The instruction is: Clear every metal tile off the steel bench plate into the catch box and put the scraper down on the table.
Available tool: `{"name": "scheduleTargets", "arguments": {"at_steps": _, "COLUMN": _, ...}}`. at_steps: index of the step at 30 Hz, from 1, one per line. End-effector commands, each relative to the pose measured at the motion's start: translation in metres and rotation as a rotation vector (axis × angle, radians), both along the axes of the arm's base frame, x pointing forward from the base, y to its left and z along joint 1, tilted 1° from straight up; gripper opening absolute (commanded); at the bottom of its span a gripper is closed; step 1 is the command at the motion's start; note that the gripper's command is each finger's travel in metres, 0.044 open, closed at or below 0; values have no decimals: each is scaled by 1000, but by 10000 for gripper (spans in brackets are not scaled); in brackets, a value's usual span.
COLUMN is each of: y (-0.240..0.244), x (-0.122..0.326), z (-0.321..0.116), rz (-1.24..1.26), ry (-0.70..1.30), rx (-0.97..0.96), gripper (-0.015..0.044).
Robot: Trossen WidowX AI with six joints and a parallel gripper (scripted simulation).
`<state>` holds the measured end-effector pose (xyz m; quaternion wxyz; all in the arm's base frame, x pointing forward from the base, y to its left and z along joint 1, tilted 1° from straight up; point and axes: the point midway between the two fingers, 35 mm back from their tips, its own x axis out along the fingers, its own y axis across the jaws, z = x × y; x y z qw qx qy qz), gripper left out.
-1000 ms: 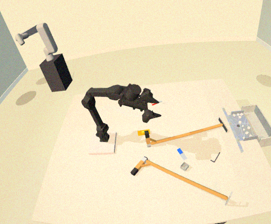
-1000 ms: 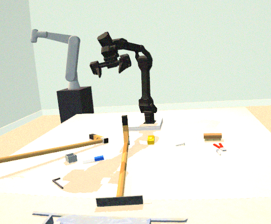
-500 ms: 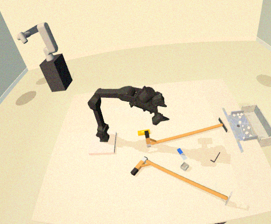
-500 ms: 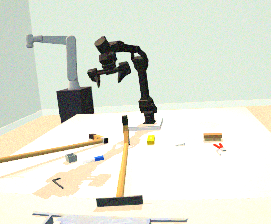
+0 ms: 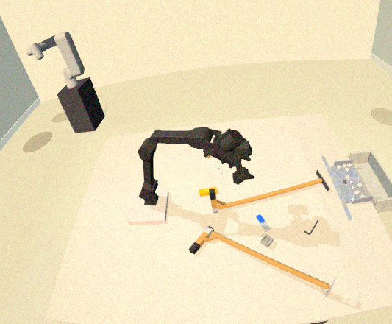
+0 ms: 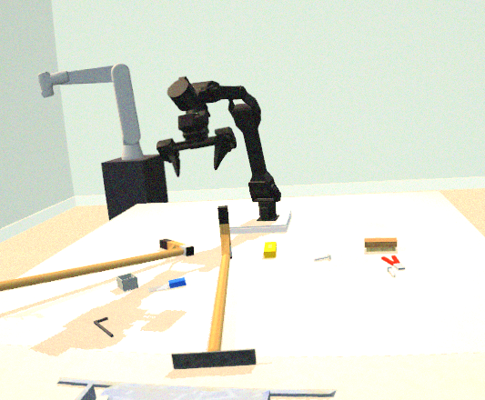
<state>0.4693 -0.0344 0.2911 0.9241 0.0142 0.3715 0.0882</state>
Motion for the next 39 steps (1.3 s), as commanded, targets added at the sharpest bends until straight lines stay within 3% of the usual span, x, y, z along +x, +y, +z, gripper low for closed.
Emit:
{"name": "scheduleTargets", "arguments": {"at_steps": 1, "y": 5, "x": 11, "z": -13, "rz": 3, "ry": 35, "rx": -12, "gripper": 440}}
{"name": "scheduleTargets", "arguments": {"at_steps": 39, "y": 72, "x": 78, "z": -147, "rz": 78, "ry": 313, "rx": -174, "gripper": 440}}
